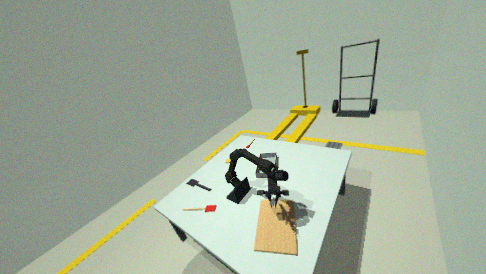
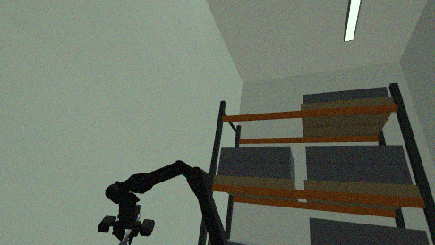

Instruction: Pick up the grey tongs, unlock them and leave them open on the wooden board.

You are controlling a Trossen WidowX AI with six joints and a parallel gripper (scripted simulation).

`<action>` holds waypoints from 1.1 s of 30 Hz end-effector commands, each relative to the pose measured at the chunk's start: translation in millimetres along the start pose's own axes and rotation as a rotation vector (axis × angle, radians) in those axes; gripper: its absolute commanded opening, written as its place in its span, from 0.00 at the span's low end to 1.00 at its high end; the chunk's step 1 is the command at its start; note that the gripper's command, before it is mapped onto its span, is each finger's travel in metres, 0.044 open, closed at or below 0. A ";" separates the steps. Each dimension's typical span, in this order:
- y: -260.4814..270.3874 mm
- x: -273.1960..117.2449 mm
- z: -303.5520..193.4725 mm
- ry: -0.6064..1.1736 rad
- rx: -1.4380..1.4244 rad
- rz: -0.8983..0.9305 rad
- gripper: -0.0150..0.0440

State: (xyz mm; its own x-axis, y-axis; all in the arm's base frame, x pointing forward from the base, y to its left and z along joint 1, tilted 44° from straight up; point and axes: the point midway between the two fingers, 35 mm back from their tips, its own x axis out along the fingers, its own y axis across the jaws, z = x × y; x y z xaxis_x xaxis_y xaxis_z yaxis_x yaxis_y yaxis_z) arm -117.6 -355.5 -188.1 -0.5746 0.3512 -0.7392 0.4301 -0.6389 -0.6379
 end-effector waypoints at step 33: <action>-12.4 27.3 -23.9 0.656 0.058 0.020 0.00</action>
State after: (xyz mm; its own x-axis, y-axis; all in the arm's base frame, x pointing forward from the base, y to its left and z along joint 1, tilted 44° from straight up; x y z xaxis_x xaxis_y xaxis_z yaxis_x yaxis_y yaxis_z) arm -123.4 -319.8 -206.1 -0.0311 0.6726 -0.7394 0.3928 -0.6720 -0.6278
